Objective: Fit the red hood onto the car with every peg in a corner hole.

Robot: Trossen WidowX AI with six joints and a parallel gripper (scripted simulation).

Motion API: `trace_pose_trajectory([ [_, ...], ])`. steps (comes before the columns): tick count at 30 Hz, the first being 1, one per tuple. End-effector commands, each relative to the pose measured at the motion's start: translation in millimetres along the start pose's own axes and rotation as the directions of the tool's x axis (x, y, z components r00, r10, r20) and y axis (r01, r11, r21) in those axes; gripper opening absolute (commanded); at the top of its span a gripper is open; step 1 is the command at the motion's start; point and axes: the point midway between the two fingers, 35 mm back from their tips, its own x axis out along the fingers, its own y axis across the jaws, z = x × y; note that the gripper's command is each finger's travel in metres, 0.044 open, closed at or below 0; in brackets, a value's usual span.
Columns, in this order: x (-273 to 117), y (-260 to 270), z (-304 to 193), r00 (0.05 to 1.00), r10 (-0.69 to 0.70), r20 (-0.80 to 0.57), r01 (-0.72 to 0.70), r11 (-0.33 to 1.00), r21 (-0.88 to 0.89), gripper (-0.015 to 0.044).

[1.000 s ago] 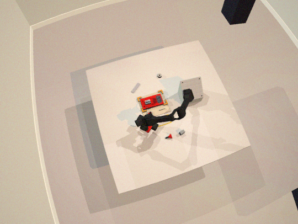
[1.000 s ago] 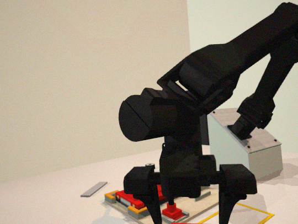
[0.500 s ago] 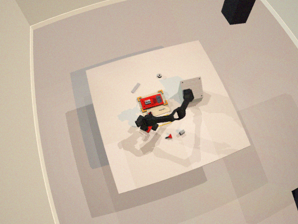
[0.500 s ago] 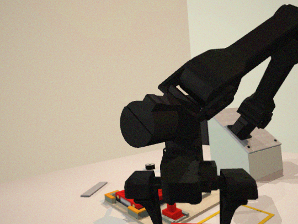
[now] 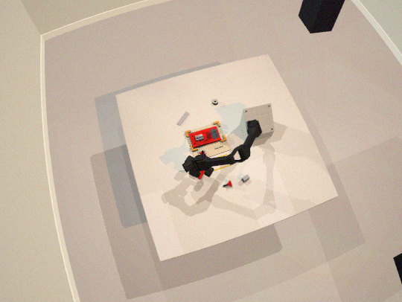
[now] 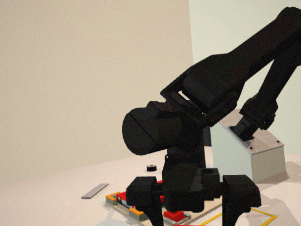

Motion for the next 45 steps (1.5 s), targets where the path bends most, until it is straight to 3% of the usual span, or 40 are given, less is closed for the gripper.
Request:
trace_pose_trajectory([
  [1,2.9,-0.7,-1.5,1.0,-0.003,-0.004,0.003,1.0,0.007,0.044],
  [16,10.3,-0.6,-1.6,1.0,-0.003,-0.004,0.003,1.0,0.007,0.044],
  [19,7.9,0.1,-0.1,1.0,0.0,0.0,0.0,1.0,0.0,0.0361],
  [29,7.9,0.1,-0.1,1.0,0.0,0.0,0.0,1.0,0.0,0.0295],
  [40,-4.9,-0.1,-0.3,1.0,0.0,0.0,0.0,1.0,0.002,0.0006],
  [45,-17.2,-0.2,-0.2,1.0,0.0,0.0,0.0,1.0,0.002,0.0],
])
